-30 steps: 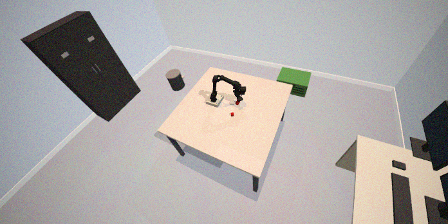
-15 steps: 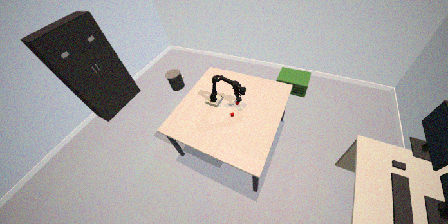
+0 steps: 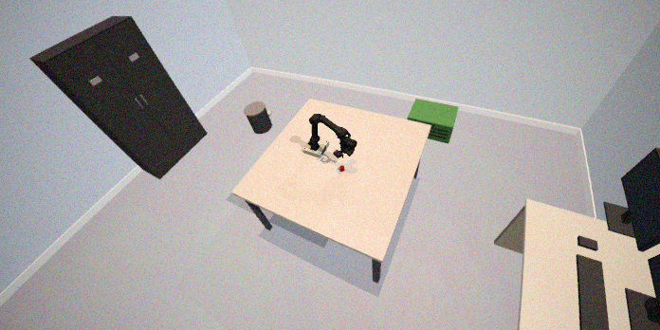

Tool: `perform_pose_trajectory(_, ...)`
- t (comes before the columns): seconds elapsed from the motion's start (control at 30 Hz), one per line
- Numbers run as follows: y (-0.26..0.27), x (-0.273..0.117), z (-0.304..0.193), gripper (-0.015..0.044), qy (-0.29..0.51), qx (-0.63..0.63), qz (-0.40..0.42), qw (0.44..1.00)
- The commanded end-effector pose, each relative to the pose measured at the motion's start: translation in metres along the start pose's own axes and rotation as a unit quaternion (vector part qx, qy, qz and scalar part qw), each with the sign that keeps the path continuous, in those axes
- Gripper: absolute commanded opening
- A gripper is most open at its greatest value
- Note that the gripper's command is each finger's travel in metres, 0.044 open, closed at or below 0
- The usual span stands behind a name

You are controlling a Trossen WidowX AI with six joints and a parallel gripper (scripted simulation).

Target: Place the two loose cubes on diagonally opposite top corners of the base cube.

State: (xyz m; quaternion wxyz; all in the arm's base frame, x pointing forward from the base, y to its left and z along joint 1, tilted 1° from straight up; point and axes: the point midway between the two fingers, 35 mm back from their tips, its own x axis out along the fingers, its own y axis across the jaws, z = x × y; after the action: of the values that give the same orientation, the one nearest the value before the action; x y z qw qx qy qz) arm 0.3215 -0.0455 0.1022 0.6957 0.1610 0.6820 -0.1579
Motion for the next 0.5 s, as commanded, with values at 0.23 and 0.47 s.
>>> perform_pose_trajectory(0.23,-0.062,-0.016,0.015,0.0265,-0.002,0.286,0.001,0.958)
perform_pose_trajectory(0.47,-0.061,-0.015,0.015,0.0265,-0.002,0.286,0.001,0.958)
